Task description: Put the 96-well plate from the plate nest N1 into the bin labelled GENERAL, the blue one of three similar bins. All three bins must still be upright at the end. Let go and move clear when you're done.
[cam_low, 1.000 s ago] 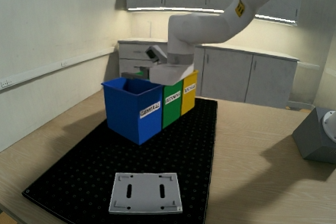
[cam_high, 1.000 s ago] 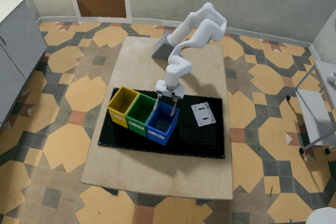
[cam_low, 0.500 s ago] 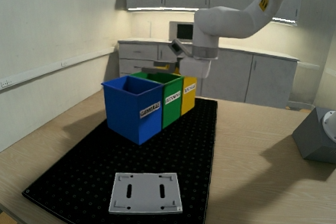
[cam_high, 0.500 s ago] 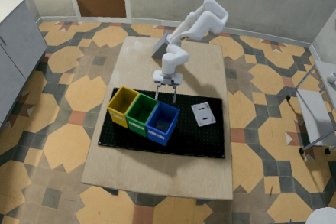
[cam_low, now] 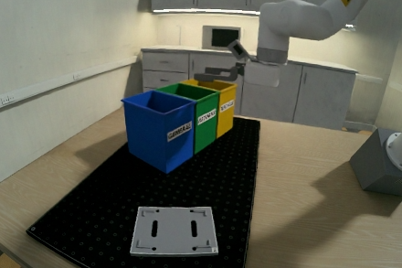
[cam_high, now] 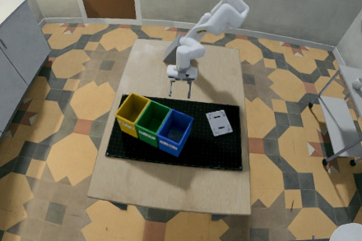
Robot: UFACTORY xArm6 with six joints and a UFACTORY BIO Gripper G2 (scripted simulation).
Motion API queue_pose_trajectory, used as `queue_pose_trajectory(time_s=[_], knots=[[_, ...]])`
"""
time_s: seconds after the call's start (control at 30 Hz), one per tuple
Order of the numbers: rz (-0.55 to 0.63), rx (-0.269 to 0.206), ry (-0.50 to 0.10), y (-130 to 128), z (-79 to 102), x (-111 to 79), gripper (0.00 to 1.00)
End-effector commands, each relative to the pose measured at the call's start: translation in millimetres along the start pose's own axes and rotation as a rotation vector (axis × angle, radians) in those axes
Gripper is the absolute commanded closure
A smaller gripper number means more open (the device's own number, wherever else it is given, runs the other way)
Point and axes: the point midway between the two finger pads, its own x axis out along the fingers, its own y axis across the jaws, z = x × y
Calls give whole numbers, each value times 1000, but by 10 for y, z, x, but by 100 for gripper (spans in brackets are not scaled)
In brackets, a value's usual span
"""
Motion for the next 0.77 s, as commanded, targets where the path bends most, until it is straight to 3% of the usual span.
queue_pose_trajectory(time_s=[0.0,0.17,0.73], knots=[[1,-2,-4,13,125,-259,82],[1,-2,-4,18,200,-465,82],[1,-2,-4,18,201,-465,82]])
